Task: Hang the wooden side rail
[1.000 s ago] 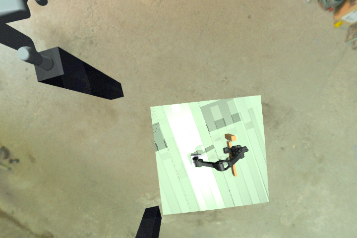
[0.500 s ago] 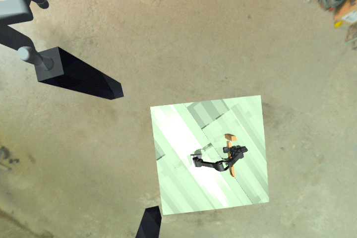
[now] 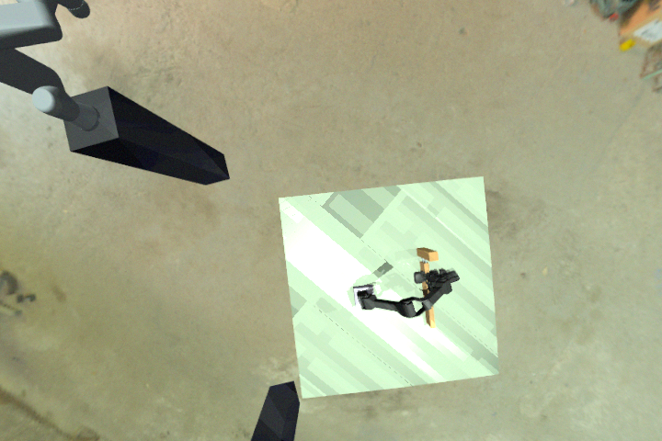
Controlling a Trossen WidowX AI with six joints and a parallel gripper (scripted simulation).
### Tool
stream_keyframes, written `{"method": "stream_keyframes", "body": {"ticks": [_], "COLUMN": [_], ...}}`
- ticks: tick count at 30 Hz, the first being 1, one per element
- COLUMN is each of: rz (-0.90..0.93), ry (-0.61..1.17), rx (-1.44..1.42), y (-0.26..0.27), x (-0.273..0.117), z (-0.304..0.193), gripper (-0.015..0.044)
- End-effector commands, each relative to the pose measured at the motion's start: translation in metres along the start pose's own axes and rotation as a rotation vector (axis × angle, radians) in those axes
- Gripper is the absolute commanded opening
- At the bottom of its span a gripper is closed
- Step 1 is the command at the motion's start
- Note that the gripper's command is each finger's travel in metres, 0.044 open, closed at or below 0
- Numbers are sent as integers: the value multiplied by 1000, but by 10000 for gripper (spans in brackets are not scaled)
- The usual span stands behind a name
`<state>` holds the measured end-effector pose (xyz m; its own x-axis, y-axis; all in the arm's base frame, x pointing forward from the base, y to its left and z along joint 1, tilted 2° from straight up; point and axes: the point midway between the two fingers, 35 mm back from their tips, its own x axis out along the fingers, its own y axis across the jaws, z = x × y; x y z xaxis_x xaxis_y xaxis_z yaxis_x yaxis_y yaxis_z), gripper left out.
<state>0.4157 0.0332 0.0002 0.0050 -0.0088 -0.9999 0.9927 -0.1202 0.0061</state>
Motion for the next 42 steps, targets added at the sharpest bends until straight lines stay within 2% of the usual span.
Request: {"method": "stream_keyframes", "body": {"ticks": [1,42], "rz": [-3,-3], "ry": [-1,-1], "rx": [11,11], "y": [0,0], "x": [-1,-7], "z": [0,0], "gripper": [0,0]}}
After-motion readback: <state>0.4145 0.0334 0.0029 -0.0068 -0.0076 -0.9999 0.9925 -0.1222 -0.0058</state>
